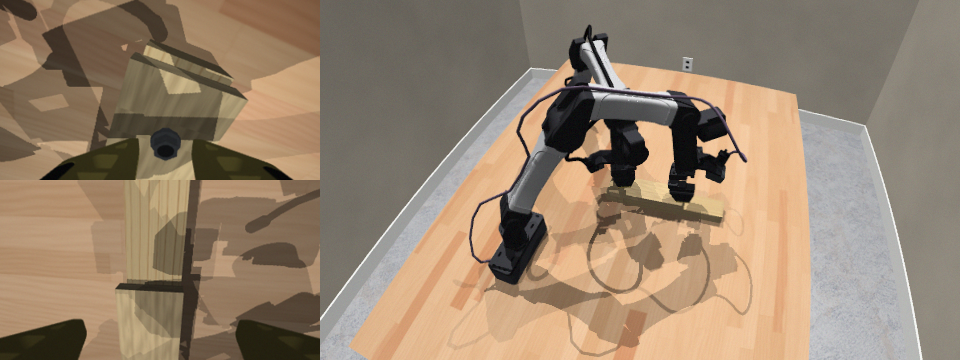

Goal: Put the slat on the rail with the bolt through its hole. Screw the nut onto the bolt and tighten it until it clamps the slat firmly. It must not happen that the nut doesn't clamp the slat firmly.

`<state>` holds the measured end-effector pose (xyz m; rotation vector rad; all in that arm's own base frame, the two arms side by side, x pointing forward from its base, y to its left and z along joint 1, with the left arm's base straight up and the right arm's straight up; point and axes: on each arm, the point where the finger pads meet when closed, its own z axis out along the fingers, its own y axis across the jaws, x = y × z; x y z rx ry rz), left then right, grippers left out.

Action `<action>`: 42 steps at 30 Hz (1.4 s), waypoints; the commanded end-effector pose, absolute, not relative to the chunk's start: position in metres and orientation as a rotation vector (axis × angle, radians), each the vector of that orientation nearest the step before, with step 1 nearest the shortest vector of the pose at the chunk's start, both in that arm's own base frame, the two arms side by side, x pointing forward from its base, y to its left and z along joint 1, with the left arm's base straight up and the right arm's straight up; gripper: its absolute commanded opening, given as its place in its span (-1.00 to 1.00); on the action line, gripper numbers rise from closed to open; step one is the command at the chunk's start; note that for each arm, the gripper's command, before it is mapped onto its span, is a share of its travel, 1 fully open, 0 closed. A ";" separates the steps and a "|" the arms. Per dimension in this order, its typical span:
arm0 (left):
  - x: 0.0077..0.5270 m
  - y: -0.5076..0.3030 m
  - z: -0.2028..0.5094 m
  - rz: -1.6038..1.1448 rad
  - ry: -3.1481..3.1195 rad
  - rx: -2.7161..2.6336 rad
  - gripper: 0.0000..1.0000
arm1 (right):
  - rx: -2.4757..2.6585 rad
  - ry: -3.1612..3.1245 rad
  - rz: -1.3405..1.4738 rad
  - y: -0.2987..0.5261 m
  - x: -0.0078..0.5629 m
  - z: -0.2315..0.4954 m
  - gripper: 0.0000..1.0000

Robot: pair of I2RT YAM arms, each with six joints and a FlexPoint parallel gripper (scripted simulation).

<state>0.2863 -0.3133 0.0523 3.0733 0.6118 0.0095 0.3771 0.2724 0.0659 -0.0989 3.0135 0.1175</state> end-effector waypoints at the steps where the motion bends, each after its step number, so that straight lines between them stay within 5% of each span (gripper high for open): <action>1: 0.287 -0.316 0.057 0.019 0.607 3.061 -0.28 | -0.074 3.073 0.088 0.280 0.368 0.059 1.00; 42: 0.287 -0.316 0.057 0.019 0.607 3.061 -0.28 | -0.081 3.133 0.010 0.289 0.352 0.042 1.00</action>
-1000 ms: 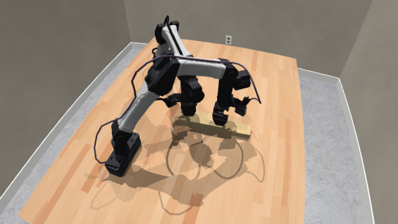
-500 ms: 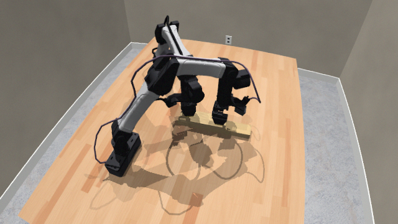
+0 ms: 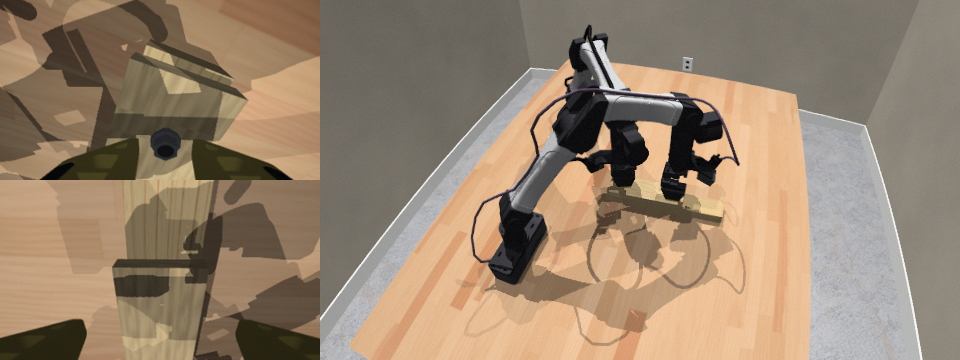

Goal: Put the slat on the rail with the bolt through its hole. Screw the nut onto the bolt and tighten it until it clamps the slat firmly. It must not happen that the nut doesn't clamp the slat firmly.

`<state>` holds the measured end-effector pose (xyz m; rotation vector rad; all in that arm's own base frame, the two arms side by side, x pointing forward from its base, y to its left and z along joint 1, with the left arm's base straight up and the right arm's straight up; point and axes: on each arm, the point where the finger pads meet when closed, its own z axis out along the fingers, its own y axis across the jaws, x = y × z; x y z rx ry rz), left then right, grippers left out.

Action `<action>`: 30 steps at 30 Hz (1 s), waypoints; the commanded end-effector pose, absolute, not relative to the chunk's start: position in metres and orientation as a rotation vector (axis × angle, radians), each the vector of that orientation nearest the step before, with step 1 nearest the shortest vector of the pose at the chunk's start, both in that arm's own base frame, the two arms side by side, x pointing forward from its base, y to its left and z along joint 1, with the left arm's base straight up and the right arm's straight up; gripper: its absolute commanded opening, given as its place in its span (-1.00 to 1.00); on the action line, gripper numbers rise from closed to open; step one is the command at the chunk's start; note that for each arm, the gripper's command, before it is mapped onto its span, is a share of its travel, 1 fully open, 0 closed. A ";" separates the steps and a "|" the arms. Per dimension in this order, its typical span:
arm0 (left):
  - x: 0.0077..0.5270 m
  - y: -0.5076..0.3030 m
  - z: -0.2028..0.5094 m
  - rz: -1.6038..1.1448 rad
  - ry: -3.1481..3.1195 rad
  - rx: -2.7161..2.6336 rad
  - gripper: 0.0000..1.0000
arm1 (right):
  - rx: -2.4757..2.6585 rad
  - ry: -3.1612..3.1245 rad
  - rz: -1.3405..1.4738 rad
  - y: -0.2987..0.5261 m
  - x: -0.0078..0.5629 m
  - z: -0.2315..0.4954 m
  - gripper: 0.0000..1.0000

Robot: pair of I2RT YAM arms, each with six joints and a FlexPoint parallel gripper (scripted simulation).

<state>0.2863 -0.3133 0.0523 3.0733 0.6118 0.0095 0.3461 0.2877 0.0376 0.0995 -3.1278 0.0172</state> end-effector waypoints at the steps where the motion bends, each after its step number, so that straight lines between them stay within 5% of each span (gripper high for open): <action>1: 0.287 -0.316 0.057 0.019 0.607 3.061 -0.28 | 0.082 -3.148 -0.010 0.289 0.352 0.042 1.00; 30: 0.287 -0.316 0.057 0.019 0.607 3.061 -0.28 | 0.082 -3.148 -0.009 0.290 0.353 0.025 1.00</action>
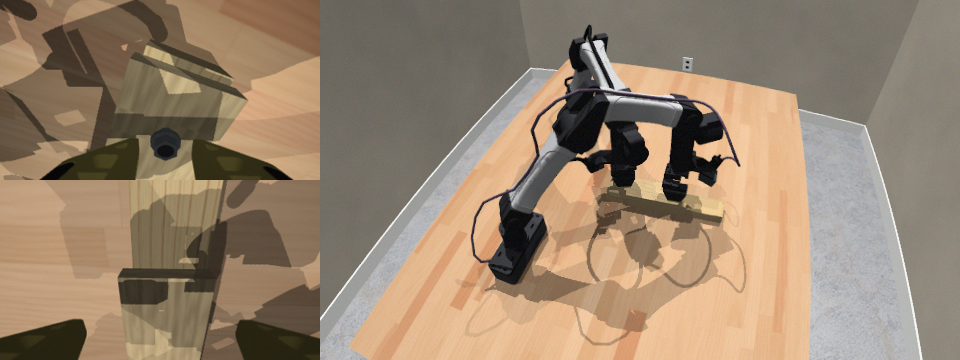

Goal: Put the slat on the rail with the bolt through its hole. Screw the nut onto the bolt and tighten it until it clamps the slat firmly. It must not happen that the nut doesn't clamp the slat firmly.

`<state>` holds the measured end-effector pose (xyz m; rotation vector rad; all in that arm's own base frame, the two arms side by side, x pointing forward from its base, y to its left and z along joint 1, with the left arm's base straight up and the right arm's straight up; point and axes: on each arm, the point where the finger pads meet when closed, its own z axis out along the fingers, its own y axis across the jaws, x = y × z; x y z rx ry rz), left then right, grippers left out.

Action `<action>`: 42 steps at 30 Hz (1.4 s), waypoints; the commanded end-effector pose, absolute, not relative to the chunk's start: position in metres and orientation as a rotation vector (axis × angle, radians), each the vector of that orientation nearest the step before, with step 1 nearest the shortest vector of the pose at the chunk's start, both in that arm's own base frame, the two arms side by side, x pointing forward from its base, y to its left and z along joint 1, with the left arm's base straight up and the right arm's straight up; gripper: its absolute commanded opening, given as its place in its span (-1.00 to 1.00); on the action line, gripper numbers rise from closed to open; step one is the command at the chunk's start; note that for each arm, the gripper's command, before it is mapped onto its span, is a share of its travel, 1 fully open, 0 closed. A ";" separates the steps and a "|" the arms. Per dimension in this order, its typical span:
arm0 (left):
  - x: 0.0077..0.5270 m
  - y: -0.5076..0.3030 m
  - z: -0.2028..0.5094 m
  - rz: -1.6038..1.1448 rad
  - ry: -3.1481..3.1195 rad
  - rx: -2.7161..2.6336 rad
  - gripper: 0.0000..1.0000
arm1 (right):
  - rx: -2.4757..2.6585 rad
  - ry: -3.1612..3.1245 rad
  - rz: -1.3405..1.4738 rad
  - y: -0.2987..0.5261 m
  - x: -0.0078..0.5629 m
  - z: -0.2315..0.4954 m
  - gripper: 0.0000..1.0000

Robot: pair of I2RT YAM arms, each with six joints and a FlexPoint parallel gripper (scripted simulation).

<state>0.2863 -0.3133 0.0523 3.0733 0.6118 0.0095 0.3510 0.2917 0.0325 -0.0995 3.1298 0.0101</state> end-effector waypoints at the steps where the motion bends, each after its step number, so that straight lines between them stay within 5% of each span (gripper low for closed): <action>1: 0.287 -0.316 0.057 0.019 0.607 3.061 -0.28 | -0.081 3.133 0.009 0.290 0.353 0.024 1.00; 42: 0.287 -0.316 0.057 0.019 0.607 3.061 -0.28 | -0.081 3.134 0.008 0.290 0.352 -0.001 1.00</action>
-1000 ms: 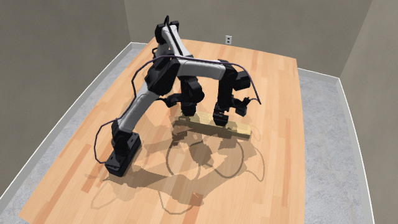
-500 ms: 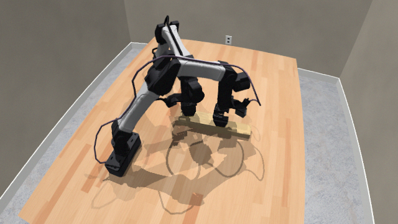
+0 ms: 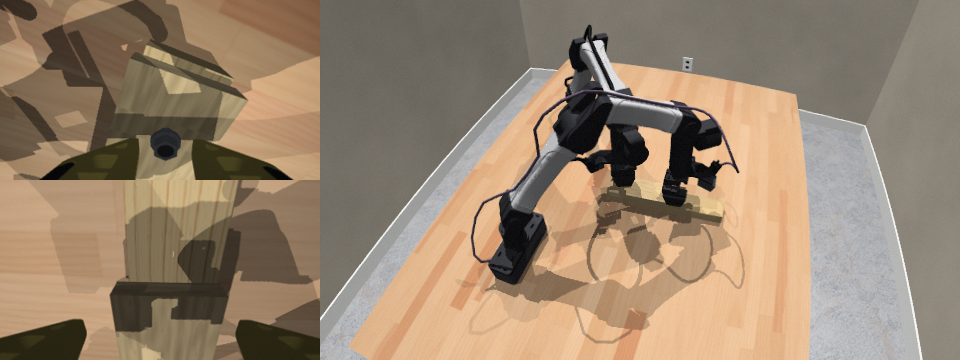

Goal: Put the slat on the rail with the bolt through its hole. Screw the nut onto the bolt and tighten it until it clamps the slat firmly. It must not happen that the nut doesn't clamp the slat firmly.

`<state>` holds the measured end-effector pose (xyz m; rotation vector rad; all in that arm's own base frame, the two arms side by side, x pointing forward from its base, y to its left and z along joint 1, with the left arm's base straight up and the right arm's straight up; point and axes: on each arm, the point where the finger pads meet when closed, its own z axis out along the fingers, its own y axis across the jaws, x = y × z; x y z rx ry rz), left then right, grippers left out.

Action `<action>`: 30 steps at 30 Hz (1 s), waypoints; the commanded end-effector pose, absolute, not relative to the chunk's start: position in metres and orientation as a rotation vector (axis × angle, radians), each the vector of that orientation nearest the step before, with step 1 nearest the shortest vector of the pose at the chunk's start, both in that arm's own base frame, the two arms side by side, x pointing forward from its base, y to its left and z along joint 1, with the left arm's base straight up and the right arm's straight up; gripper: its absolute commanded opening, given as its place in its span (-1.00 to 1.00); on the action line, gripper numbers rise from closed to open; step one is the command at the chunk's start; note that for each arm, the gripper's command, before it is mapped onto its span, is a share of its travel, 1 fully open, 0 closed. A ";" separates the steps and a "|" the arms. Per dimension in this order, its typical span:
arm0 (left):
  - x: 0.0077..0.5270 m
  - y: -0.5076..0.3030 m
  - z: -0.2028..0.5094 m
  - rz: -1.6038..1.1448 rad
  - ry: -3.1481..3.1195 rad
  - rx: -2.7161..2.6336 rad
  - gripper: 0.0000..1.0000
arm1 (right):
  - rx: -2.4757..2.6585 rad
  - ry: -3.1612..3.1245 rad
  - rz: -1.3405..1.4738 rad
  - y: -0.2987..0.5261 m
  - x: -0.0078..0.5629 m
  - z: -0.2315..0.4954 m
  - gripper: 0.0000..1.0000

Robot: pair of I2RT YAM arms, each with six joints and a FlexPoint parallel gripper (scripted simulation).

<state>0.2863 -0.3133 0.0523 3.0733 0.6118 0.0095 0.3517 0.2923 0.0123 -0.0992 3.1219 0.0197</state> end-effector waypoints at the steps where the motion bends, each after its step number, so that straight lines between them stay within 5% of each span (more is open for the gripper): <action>1: 0.287 -0.316 0.057 0.019 0.607 3.061 -0.28 | -0.081 3.134 0.008 0.290 0.352 -0.001 1.00; 30: 0.287 -0.316 0.057 0.019 0.607 3.061 -0.28 | -0.081 3.139 0.002 0.288 0.351 -0.018 1.00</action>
